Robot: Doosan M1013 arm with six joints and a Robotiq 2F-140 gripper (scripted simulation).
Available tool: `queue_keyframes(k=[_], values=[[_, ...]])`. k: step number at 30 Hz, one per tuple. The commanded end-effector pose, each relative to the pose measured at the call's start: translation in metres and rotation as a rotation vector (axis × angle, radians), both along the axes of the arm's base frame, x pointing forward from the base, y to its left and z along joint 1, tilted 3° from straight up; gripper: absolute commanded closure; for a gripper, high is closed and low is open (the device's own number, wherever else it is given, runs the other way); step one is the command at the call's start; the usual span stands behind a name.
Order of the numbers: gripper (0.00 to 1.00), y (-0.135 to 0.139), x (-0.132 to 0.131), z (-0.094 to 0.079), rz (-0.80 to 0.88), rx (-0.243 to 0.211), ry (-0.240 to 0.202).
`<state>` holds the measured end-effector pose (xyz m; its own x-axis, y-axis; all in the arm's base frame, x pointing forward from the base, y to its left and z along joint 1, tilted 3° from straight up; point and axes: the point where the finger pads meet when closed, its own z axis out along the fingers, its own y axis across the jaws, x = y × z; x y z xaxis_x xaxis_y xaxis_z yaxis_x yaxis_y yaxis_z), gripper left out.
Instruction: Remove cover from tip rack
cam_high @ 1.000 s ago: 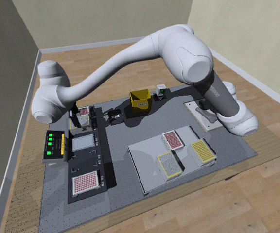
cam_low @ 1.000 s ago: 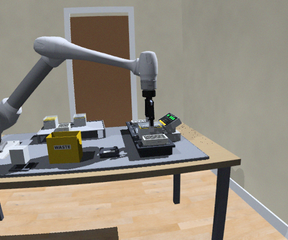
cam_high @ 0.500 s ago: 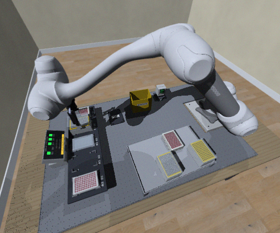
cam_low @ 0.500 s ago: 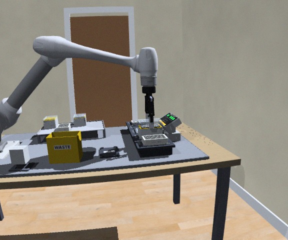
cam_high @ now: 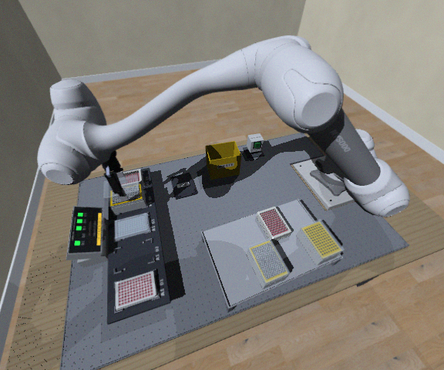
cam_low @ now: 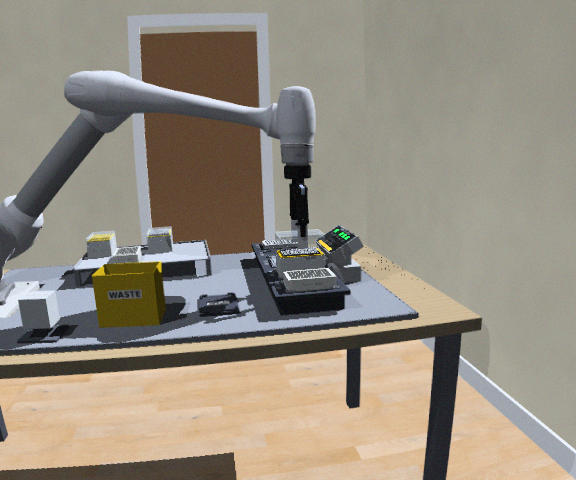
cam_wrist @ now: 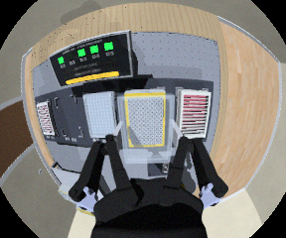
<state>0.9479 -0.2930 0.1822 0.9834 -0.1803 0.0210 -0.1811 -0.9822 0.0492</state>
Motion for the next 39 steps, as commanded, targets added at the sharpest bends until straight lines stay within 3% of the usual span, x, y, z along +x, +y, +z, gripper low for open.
queue_keyframes(k=[1, 39], values=[[1.00, 0.002, 0.000, 0.010, -0.003, 0.000, -0.003], [1.00, 0.005, -0.001, 0.066, -0.003, 0.000, -0.003]])
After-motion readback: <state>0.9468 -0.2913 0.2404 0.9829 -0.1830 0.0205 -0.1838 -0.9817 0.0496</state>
